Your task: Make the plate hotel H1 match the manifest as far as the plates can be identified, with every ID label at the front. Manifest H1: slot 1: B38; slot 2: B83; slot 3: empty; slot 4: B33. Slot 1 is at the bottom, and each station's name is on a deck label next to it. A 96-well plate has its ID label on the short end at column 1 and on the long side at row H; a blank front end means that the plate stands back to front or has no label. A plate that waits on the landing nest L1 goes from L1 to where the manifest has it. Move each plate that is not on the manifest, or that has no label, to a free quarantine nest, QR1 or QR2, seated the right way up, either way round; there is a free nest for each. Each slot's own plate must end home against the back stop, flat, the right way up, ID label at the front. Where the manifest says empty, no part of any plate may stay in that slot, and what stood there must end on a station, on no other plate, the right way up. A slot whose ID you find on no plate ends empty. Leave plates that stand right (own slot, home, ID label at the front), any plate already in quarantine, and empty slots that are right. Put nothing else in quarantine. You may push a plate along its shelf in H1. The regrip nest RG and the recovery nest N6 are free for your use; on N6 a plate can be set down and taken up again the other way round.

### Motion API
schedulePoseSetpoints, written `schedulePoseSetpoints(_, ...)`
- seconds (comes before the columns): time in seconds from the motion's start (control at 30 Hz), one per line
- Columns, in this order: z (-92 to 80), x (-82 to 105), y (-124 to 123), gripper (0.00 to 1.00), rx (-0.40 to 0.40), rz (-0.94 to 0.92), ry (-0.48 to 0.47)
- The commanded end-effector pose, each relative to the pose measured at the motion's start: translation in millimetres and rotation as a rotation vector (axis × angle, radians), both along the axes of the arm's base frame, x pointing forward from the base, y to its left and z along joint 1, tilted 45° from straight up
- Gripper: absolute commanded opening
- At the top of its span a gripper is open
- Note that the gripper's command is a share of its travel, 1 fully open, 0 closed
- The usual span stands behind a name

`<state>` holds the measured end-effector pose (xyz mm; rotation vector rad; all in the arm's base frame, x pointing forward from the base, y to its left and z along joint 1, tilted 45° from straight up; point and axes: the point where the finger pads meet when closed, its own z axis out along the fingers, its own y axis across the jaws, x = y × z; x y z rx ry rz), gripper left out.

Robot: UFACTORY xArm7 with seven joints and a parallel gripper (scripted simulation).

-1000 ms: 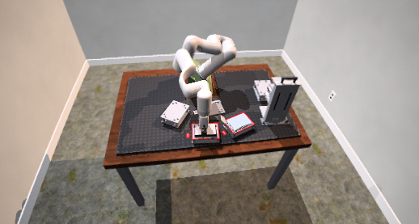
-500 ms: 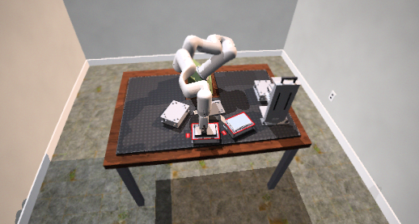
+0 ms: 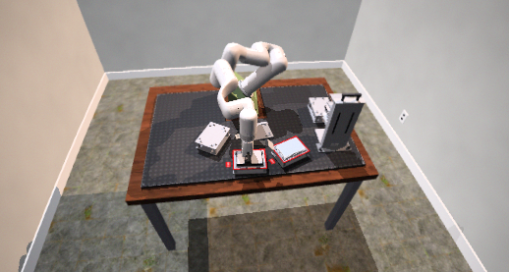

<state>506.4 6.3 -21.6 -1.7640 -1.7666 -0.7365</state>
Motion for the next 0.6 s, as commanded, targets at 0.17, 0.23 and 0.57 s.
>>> schedulePoseSetpoints(0.17, 1.4, 1.1, -1.7, 1.00, 0.000, -0.004, -0.003)
schedulePoseSetpoints(0.23, 1.4, 1.1, -1.7, 1.00, 0.000, -0.004, -0.003)
schedulePoseSetpoints(0.57, 6.1, 1.0, -6.3, 1.00, 0.000, -0.004, -0.003)
